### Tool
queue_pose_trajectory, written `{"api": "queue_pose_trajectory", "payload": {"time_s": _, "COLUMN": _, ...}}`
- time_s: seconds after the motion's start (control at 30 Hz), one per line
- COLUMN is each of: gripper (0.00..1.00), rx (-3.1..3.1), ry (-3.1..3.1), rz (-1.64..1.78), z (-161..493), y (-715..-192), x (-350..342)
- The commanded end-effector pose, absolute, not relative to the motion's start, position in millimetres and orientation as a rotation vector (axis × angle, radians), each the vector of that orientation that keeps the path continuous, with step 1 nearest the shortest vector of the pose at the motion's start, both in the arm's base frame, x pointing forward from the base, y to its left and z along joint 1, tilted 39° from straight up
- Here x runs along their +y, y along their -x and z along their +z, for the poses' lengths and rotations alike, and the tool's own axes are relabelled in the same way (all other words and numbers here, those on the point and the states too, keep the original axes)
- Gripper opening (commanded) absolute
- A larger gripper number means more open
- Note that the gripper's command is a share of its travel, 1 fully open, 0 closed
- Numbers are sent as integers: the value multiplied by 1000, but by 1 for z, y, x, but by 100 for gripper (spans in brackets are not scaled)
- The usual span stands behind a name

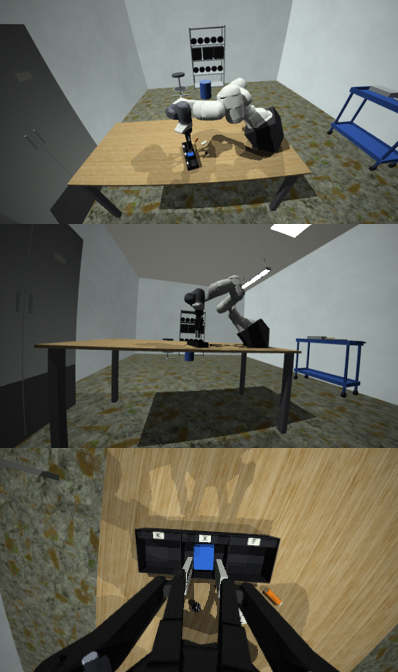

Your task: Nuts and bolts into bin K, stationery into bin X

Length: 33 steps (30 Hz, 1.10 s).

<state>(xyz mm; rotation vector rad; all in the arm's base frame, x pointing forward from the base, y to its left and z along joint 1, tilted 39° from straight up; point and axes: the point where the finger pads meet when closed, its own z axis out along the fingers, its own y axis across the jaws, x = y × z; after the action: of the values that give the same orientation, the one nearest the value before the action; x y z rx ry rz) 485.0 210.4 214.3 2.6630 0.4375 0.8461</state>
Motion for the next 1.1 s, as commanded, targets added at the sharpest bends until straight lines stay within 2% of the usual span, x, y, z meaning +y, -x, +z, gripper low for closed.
{"api": "queue_pose_trajectory", "payload": {"time_s": 0.0, "gripper": 18, "rx": 309, "ry": -2704, "rz": 873, "z": 213, "y": -476, "x": 198}}
{"api": "queue_pose_trajectory", "payload": {"time_s": 0.37, "gripper": 18, "rx": -165, "ry": -2804, "rz": 952, "z": 206, "y": -439, "x": 137}}
{"api": "queue_pose_trajectory", "payload": {"time_s": 1.07, "gripper": 18, "rx": -679, "ry": -2828, "rz": 1026, "z": 205, "y": -439, "x": 139}}
